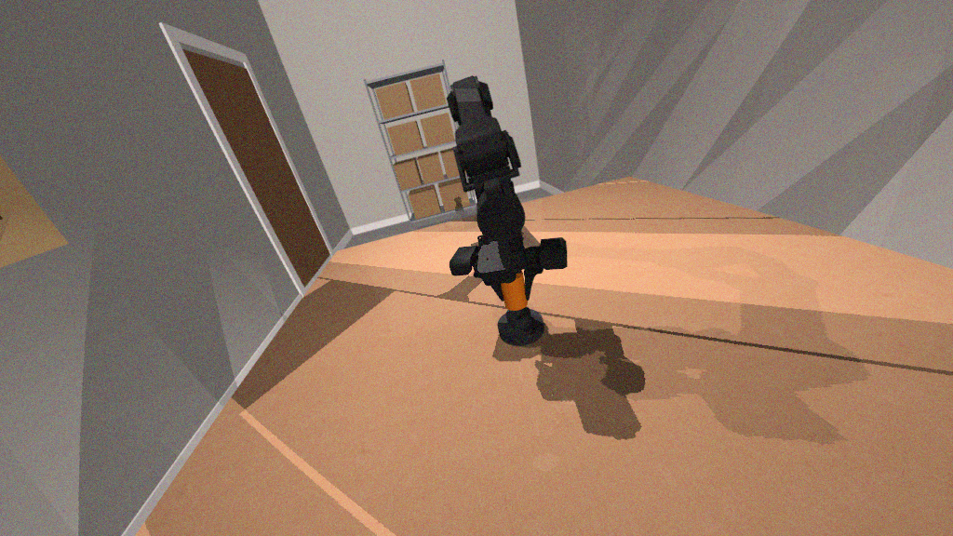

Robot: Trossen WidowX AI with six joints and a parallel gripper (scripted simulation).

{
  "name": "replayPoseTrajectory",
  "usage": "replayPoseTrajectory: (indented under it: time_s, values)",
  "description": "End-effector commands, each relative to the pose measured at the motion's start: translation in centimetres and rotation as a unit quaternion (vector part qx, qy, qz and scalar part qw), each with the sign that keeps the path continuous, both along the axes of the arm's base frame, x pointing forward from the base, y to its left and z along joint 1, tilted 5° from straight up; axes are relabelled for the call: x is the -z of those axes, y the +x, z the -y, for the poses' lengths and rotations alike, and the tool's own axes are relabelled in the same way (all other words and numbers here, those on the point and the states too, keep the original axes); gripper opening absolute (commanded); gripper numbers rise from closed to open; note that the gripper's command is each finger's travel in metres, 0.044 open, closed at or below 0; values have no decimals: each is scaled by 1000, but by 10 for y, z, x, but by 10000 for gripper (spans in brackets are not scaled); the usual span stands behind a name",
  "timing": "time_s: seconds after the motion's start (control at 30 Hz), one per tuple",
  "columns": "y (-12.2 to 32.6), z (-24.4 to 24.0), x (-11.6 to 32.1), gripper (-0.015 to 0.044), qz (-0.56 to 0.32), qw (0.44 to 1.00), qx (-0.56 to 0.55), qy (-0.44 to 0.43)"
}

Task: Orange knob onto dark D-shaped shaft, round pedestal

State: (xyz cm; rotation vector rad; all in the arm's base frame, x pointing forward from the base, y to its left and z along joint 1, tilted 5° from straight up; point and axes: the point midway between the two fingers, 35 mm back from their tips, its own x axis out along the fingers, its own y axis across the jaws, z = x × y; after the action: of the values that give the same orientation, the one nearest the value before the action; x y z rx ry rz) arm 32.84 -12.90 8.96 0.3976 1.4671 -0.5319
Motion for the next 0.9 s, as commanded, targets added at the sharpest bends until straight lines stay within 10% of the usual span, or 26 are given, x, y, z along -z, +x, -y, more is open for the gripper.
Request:
replayPoseTrajectory:
  time_s: [0.0, 0.87]
  values:
    - [-1, -1, 1, 0, 4, 1000, 3, -1]
    - [2, 1, -3, 0, 8, 999, 46, 0]
